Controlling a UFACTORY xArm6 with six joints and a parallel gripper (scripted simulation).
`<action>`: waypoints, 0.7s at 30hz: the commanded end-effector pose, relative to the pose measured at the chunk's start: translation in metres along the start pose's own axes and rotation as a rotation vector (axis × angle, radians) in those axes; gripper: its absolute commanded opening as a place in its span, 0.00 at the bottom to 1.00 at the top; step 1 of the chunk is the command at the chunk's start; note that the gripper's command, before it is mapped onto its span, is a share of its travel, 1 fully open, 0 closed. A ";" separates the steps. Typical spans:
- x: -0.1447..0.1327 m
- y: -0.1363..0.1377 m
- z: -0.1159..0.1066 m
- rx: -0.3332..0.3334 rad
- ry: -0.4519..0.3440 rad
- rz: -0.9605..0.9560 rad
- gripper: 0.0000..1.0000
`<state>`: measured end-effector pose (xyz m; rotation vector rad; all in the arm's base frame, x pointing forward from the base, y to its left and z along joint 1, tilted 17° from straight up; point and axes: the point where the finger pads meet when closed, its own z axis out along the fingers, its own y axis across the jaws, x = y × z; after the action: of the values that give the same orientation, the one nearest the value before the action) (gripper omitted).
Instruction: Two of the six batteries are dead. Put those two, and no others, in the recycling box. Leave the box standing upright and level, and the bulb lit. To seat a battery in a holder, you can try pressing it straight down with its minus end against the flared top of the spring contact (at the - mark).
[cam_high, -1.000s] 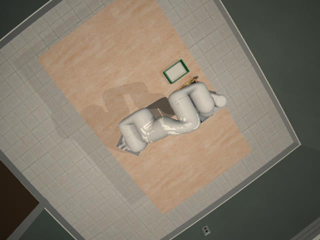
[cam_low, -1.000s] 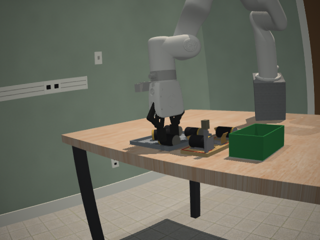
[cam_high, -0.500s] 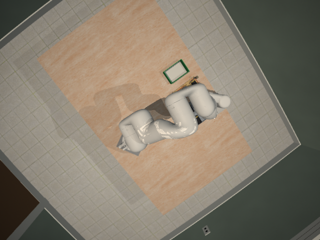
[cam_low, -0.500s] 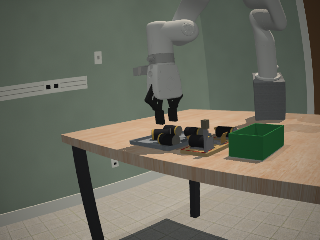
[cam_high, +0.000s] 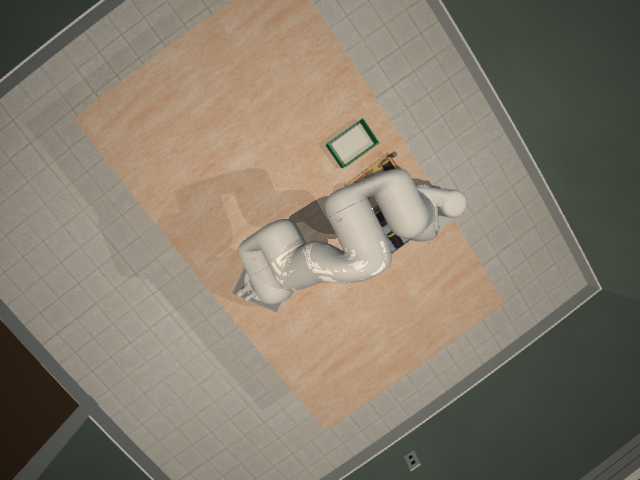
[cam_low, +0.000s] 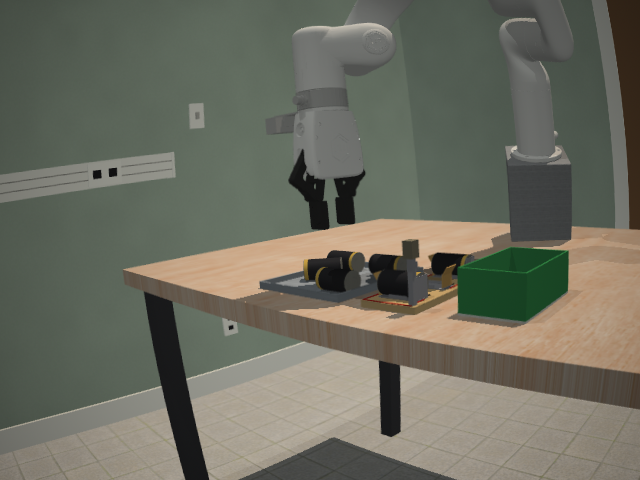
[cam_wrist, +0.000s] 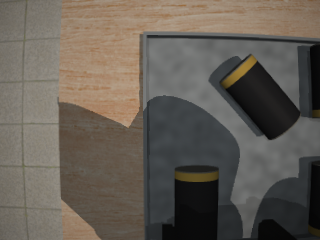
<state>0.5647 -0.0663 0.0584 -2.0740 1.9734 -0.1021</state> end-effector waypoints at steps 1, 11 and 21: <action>0.000 -0.003 -0.041 0.008 0.002 -0.001 0.51; 0.049 0.029 -0.042 0.008 0.002 -0.001 0.51; 0.086 0.053 -0.042 0.008 0.002 -0.001 0.51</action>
<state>0.5135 -0.1475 0.0738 -2.0720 1.9823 -0.1044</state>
